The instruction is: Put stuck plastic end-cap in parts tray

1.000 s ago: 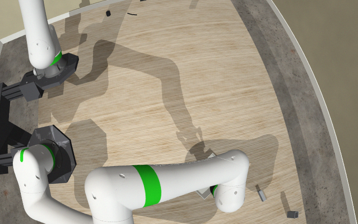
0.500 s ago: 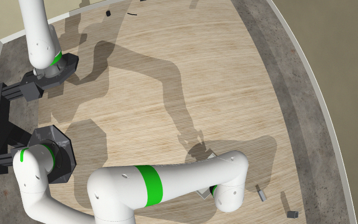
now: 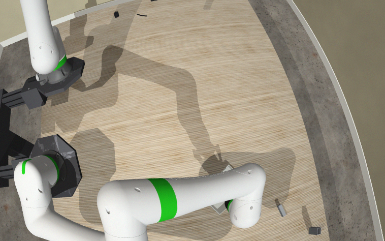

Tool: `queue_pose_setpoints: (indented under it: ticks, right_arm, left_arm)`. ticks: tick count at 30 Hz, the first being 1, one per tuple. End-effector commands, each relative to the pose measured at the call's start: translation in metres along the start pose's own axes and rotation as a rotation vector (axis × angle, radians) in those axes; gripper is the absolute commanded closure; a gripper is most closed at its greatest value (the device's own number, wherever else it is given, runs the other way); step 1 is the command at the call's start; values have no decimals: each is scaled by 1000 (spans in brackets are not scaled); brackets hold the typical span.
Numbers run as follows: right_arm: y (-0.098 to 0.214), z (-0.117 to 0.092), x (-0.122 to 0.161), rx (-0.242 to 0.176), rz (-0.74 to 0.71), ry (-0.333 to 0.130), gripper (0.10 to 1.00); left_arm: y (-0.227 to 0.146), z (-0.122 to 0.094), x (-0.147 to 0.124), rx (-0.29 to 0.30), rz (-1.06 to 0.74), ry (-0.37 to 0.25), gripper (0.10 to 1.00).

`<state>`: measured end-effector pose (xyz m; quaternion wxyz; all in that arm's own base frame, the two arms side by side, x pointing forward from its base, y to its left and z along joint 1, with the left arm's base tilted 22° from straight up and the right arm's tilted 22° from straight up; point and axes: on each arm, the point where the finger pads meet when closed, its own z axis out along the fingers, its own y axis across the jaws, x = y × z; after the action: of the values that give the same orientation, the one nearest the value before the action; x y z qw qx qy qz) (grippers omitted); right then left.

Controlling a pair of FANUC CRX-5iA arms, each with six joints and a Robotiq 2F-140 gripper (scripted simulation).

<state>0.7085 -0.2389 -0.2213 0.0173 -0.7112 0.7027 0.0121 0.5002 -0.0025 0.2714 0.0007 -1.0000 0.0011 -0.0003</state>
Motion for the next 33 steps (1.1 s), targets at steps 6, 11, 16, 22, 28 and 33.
queue_pose_setpoints:
  ticks: [6, 11, 16, 22, 28, 33]
  right_arm:
    - [-2, 7, 4, 3, 0, 1, 999]
    - [-2, 11, 6, 4, 0, 2, 999]
    - [-1, 17, 9, 4, 1, 2, 999]
    - [-2, 16, 9, 5, 0, 2, 999]
    - [-2, 16, 9, 4, 0, 2, 733]
    - [-2, 16, 9, 4, 0, 2, 733]
  left_arm:
    - [1, -1, 0, 0, 1, 2, 999]
    - [1, -1, 0, 0, 1, 2, 999]
    - [1, -1, 0, 0, 1, 2, 999]
    - [1, -1, 0, 0, 1, 2, 999]
    - [1, -1, 0, 0, 1, 2, 999]
    - [1, -1, 0, 0, 1, 2, 999]
